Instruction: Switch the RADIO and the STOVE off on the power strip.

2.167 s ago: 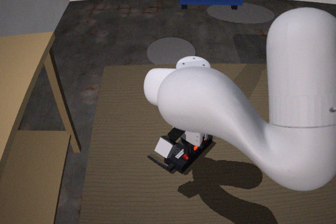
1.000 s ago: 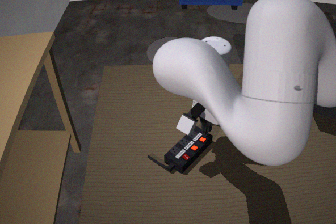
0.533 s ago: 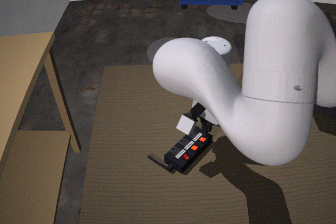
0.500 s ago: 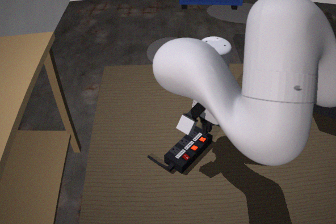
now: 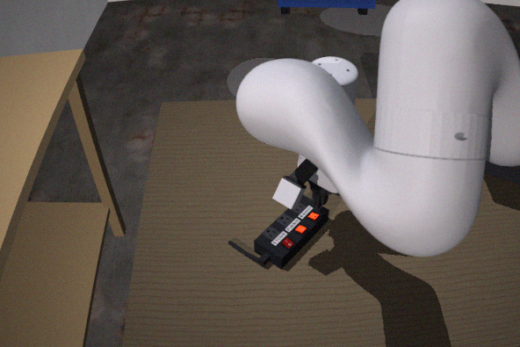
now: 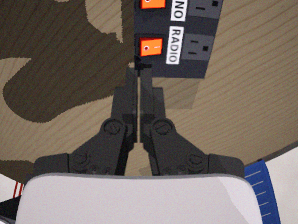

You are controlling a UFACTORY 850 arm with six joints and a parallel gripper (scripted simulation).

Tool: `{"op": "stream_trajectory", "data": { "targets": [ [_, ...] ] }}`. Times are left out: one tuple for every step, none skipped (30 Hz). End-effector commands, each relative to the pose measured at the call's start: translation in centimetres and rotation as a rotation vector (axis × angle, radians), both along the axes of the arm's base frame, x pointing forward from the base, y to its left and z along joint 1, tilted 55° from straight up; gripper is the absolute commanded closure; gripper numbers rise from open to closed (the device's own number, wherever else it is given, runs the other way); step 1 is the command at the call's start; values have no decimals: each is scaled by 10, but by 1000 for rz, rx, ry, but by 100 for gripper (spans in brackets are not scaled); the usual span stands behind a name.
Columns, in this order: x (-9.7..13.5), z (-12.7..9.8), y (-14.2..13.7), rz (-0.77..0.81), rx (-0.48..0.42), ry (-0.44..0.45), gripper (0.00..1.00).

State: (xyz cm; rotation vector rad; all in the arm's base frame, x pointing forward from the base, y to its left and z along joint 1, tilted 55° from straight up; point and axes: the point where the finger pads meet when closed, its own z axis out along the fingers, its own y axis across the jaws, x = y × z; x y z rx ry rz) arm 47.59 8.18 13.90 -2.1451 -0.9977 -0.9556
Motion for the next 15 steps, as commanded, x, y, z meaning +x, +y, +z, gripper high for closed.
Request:
{"op": "stream_trajectory", "data": {
  "targets": [
    [1, 0, 0, -1, 0, -1, 100],
    [1, 0, 0, -1, 0, -1, 100],
    [1, 0, 1, -1, 0, -1, 100],
    [1, -1, 1, -1, 0, -1, 100],
    [1, -1, 1, -1, 0, -1, 100],
    [1, -1, 2, -1, -1, -1, 100],
    [1, -1, 2, -1, -1, -1, 100],
    [1, -1, 2, -1, -1, -1, 100],
    [2, -2, 2, -1, -1, -1, 100],
    [2, -2, 3, -1, -1, -1, 100],
    [2, -3, 3, -1, -1, -1, 100],
    [2, -3, 4, -1, -1, -1, 100],
    [3, -4, 4, -1, -1, -1, 100],
    [3, -4, 5, -1, -1, -1, 100],
    [3, -5, 6, -1, -1, -1, 100]
  ]
}}
